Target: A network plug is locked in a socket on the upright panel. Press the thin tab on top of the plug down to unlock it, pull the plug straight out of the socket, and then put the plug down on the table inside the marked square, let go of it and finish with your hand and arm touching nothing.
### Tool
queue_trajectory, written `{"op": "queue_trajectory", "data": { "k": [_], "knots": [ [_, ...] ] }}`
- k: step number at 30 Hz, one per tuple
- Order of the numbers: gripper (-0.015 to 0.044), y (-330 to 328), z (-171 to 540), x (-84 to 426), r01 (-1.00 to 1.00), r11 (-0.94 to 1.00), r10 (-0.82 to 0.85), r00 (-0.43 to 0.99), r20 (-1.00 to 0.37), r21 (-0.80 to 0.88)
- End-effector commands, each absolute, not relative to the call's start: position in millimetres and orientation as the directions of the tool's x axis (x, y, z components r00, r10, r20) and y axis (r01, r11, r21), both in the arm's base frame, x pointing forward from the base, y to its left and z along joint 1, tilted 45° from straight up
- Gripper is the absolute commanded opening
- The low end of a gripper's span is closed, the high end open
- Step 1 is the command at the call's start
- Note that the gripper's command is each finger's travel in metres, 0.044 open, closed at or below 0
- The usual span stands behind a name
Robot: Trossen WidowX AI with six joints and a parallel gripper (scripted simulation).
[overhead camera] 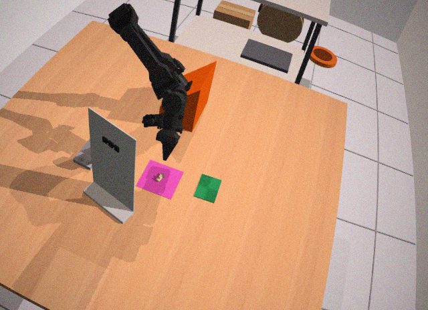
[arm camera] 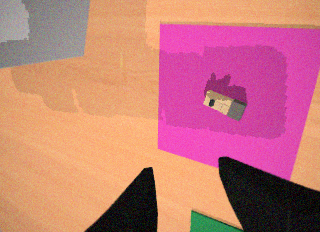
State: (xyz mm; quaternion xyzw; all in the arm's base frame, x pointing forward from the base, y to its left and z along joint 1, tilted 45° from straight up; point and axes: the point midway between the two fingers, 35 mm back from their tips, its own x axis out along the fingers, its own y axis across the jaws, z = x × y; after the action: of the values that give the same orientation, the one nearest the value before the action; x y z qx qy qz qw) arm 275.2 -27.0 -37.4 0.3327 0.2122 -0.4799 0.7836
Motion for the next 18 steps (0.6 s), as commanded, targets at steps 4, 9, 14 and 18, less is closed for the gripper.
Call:
{"op": "queue_trajectory", "data": {
  "k": [4, 9, 14, 18],
  "knots": [
    [0.0156, -20.8, -26.9, 277.5, 0.889, 0.315, -0.613, 0.458, -0.644, 0.332],
    [0.0156, -16.9, -21.9, 277.2, 0.889, 0.316, -0.614, 0.459, -0.642, 0.333],
    [0.0156, -13.0, -16.8, 276.6, 0.888, 0.317, -0.614, 0.460, -0.641, 0.333],
    [0.0156, -10.0, -12.5, 276.1, 0.888, 0.318, -0.615, 0.461, -0.640, 0.333]
  ]
}}
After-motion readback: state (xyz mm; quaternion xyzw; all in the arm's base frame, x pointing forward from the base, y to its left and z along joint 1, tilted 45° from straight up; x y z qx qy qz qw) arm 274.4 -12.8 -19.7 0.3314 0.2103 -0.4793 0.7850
